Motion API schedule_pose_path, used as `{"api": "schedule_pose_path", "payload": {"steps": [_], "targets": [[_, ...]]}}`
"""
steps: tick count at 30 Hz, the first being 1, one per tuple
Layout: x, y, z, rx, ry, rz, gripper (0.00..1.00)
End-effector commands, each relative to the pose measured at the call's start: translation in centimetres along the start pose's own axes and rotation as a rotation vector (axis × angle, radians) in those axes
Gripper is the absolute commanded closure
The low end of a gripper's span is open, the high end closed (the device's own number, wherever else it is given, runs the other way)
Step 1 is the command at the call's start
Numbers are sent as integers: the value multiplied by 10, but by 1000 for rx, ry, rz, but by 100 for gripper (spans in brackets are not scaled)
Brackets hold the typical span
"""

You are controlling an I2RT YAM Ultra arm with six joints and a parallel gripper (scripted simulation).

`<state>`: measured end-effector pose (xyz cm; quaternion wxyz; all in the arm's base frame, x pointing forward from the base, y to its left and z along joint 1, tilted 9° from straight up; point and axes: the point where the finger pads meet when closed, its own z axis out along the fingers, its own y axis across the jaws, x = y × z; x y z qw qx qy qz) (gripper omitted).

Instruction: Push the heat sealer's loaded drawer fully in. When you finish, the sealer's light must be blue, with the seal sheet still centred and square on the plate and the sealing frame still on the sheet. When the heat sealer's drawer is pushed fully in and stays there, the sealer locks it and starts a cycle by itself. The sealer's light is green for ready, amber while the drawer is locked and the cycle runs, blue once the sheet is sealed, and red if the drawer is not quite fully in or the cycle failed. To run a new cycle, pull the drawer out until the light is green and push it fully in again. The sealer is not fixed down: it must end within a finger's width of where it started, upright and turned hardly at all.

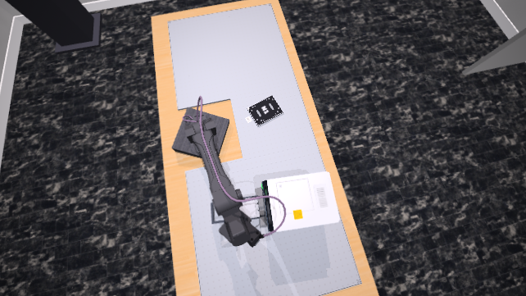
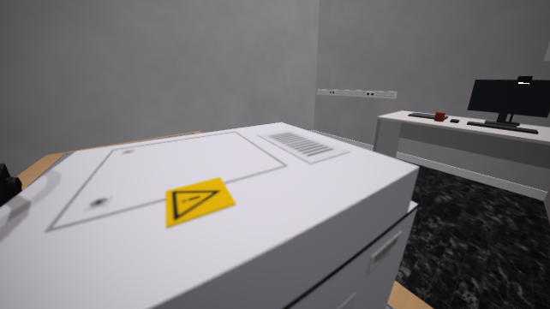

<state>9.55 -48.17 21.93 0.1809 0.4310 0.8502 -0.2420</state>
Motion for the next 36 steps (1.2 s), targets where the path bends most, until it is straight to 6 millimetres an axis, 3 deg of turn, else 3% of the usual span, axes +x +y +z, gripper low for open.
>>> {"api": "schedule_pose_path", "payload": {"steps": [1,4,7,16,17,20,27,29,31,36], "targets": [[17,5,1,-20,9,29,55],[31,7,14,-54,87,74,55],[30,4,12,-57,96,97,55],[72,4,14,-88,170,166,55],[73,2,23,-100,197,190,55],[81,-1,23,-123,252,260,55],[102,-1,21,-117,236,248,55],[117,2,23,-144,308,309,55],[118,-3,22,-128,274,305,55],[136,-7,26,-163,389,442,55]]}}
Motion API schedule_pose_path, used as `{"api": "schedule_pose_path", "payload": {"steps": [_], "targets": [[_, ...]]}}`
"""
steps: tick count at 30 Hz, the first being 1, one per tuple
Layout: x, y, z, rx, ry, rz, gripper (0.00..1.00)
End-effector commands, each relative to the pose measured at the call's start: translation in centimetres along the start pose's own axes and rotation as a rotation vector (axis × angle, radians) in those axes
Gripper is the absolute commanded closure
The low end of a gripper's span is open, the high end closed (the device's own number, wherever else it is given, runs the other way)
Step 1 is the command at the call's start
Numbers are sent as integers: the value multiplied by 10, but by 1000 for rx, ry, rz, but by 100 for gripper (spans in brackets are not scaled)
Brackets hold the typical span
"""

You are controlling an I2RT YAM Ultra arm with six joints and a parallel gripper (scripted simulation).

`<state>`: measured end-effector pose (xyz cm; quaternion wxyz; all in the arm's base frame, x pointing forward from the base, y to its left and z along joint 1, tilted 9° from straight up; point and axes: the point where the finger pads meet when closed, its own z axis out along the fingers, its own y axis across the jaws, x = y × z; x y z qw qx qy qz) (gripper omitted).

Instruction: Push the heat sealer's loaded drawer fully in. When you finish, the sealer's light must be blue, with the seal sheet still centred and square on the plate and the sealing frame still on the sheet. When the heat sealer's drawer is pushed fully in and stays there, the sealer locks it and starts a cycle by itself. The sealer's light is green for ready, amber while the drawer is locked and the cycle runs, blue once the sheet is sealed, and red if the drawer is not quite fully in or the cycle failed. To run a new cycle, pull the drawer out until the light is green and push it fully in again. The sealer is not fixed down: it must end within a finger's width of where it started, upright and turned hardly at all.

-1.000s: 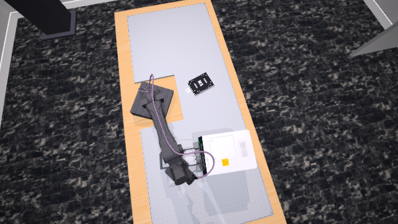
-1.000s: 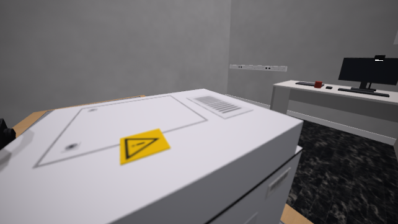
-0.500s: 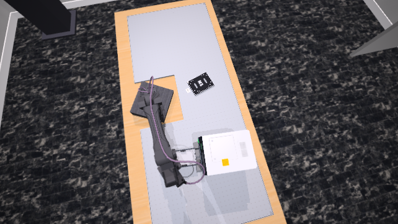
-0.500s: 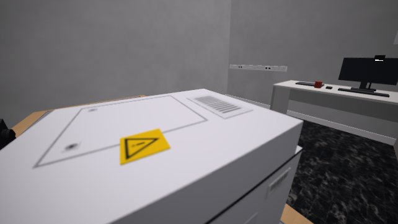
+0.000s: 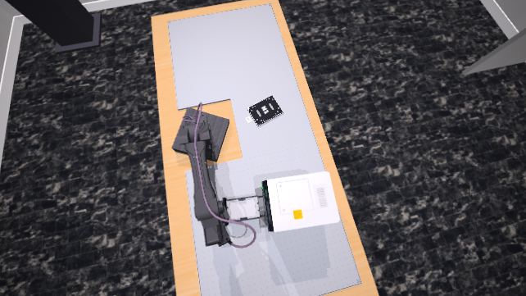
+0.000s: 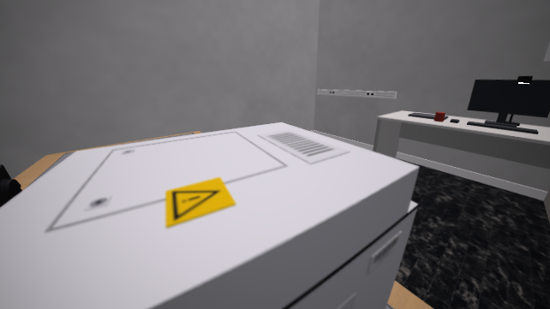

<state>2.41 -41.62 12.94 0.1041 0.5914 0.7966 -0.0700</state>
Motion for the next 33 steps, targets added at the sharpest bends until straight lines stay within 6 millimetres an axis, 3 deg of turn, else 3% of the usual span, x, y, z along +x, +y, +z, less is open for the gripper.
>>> {"api": "schedule_pose_path", "payload": {"steps": [1,4,5,9,11,17,23,25,28,29,33], "targets": [[10,-9,-1,-30,55,106,55],[14,-11,1,-31,59,107,55],[26,-10,-3,-32,61,107,55],[39,-17,1,-36,76,136,55],[49,-19,18,-63,142,169,55],[62,-38,9,8,160,318,55],[73,-49,6,8,147,305,55],[81,-53,5,26,176,380,55],[78,-65,-6,63,160,468,55],[93,-63,2,53,202,471,55],[105,-73,0,51,203,456,55]]}}
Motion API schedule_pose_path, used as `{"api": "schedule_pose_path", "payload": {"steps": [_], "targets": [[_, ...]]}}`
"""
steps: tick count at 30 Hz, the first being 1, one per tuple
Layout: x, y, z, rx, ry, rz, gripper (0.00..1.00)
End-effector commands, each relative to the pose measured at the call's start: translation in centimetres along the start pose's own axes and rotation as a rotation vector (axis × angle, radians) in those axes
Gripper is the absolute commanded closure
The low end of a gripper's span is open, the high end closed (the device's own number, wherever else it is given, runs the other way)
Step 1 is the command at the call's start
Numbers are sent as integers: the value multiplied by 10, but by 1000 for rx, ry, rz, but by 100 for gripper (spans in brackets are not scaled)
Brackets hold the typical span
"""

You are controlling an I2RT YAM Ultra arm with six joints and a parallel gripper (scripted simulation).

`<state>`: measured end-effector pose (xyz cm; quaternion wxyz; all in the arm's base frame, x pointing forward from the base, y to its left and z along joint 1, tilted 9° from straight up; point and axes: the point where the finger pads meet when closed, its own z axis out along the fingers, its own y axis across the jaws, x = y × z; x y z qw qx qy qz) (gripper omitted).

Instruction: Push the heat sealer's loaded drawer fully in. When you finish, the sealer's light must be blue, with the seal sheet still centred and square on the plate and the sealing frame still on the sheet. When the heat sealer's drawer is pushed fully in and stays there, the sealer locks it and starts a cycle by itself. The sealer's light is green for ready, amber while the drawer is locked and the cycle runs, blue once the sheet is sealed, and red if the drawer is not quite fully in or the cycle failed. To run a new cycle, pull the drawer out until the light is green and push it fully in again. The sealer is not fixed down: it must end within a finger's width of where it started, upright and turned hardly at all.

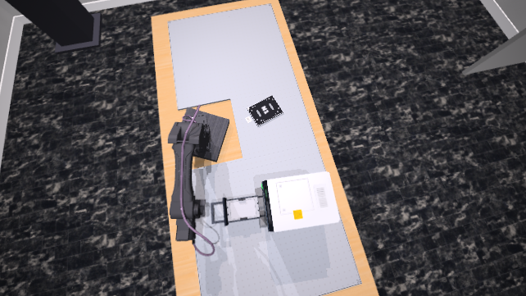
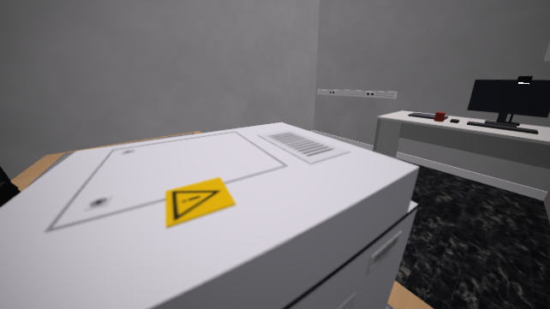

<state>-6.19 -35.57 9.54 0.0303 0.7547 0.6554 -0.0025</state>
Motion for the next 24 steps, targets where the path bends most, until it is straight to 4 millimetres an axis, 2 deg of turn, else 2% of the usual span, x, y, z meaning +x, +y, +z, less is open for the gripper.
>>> {"api": "schedule_pose_path", "payload": {"steps": [1,3,5,6,8,9,13,15,16,18,24], "targets": [[15,-18,-8,17,7,23,55],[19,-25,-8,32,22,100,55],[19,-25,-8,32,22,100,55],[10,-29,-19,43,-12,130,55],[14,-36,-19,57,2,191,55],[28,-39,-9,55,45,192,55],[35,-50,-9,55,45,177,55],[35,-50,-9,55,45,177,55],[28,-51,-15,57,23,177,55],[26,-44,-16,50,17,160,55],[26,-45,-15,48,17,168,55]]}}
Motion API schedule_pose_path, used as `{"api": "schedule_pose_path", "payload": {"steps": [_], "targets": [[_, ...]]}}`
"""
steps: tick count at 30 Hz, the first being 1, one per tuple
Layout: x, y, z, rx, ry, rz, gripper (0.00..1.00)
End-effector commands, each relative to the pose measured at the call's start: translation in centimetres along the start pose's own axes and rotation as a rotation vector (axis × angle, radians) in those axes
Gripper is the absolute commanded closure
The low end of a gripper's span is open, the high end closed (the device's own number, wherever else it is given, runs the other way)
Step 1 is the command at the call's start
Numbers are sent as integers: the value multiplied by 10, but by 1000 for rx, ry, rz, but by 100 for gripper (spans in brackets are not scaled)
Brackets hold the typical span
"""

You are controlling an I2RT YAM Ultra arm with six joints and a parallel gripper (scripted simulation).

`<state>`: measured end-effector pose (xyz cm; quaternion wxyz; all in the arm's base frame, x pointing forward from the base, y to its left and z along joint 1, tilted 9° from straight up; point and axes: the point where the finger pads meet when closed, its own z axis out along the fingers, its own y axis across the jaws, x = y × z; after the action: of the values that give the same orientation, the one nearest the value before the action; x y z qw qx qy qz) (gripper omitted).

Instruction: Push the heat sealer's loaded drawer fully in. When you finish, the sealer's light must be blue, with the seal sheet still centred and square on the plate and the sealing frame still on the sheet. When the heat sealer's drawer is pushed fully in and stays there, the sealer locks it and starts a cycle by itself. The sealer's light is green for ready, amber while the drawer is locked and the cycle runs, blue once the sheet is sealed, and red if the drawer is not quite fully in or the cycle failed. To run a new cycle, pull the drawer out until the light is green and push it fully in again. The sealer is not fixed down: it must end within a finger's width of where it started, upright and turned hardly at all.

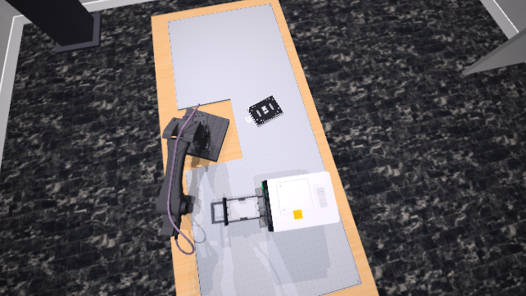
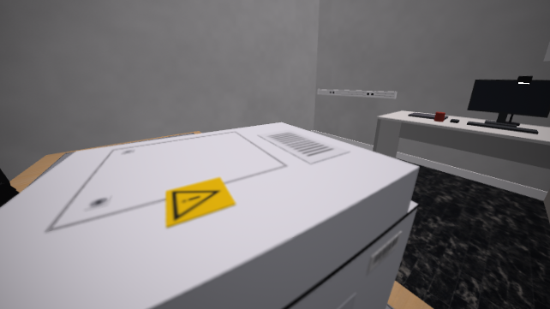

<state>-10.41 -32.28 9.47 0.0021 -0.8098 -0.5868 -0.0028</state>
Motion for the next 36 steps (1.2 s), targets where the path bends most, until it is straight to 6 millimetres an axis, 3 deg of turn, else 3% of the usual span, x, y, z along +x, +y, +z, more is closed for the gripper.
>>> {"api": "schedule_pose_path", "payload": {"steps": [1,32,34,36], "targets": [[0,1,-13,0,-30,-8,55],[0,1,-13,0,-30,-8,55],[-10,12,-19,-43,-74,-75,55],[-7,20,-20,-48,-56,-81,55]]}}
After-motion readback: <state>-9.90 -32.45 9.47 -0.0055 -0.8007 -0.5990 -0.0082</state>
